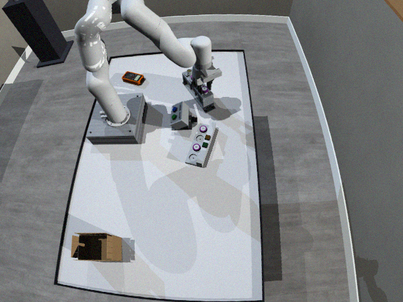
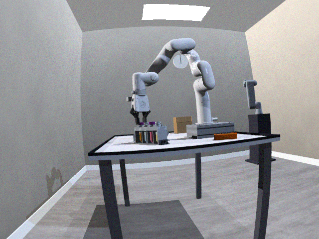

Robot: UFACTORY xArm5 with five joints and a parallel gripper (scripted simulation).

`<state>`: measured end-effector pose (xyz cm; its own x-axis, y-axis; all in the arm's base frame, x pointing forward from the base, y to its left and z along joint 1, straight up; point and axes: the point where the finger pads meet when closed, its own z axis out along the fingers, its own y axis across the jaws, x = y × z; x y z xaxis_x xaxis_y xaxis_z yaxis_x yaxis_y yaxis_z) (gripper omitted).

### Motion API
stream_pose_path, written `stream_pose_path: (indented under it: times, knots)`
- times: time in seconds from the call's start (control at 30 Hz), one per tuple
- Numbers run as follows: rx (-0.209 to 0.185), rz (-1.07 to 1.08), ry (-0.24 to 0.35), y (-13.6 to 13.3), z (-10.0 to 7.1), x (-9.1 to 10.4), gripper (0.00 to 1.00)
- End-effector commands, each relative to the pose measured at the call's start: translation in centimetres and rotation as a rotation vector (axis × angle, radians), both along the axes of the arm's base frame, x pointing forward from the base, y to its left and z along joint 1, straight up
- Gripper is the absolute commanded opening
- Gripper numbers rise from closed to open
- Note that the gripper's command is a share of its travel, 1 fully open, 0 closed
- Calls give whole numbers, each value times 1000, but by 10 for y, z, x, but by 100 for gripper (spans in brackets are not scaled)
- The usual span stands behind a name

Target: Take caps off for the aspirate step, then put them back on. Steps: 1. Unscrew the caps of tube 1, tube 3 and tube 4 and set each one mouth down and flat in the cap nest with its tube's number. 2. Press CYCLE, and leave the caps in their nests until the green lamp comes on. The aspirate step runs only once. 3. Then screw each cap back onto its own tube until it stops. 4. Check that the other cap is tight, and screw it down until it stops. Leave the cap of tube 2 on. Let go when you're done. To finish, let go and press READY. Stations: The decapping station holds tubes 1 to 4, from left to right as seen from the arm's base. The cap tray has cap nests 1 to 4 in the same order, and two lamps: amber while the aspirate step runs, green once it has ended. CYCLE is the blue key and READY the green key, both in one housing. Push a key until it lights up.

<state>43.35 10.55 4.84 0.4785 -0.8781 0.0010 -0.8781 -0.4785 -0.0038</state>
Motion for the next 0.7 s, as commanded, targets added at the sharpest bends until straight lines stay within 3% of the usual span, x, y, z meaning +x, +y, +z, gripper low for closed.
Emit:
stream_pose_path:
  times: [0.0,0.43,0.67]
  knots:
    - [7,-279,-2,0,1,1,46]
    - [9,-775,0,0,1,1,46]
    - [9,-775,0,0,1,1,46]
